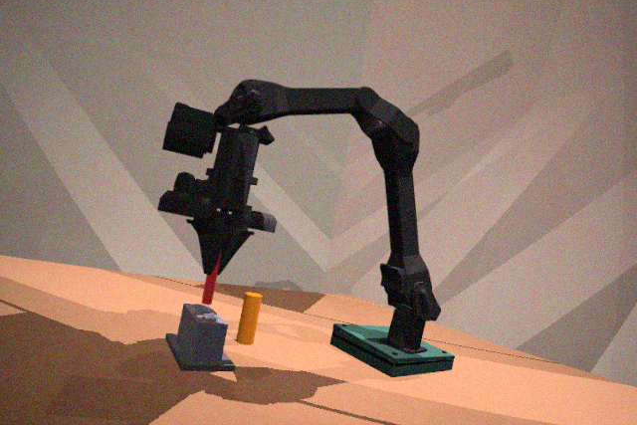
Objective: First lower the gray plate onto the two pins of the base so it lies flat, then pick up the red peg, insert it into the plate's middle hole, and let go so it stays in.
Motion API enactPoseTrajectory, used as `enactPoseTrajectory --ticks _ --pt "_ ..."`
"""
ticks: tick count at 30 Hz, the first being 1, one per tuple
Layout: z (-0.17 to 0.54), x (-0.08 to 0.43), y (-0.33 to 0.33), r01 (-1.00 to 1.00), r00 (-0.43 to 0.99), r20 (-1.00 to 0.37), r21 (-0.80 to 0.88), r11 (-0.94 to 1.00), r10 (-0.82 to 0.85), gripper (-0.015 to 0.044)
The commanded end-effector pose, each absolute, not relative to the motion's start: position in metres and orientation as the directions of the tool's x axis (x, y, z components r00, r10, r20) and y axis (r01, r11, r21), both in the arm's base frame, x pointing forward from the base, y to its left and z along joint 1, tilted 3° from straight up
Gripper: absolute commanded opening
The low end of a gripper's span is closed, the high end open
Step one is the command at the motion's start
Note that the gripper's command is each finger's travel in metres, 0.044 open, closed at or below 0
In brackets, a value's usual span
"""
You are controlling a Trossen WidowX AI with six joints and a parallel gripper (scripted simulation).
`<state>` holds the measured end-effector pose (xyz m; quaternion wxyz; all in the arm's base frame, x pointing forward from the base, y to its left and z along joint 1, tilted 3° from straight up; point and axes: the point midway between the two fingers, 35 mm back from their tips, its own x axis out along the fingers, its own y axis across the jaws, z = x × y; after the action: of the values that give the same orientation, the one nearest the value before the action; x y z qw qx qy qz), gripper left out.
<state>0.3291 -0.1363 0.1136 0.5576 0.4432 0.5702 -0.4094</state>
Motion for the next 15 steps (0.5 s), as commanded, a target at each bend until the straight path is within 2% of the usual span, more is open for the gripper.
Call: enactPoseTrajectory --ticks 1,15 --pt "0.110 0.329 -0.136 0.962 0.015 -0.999 0.028 0.272 0.047 0.0000" --pt "0.098 0.329 -0.136 0.962 0.016 -0.999 0.027 0.272 0.045 0.0000"
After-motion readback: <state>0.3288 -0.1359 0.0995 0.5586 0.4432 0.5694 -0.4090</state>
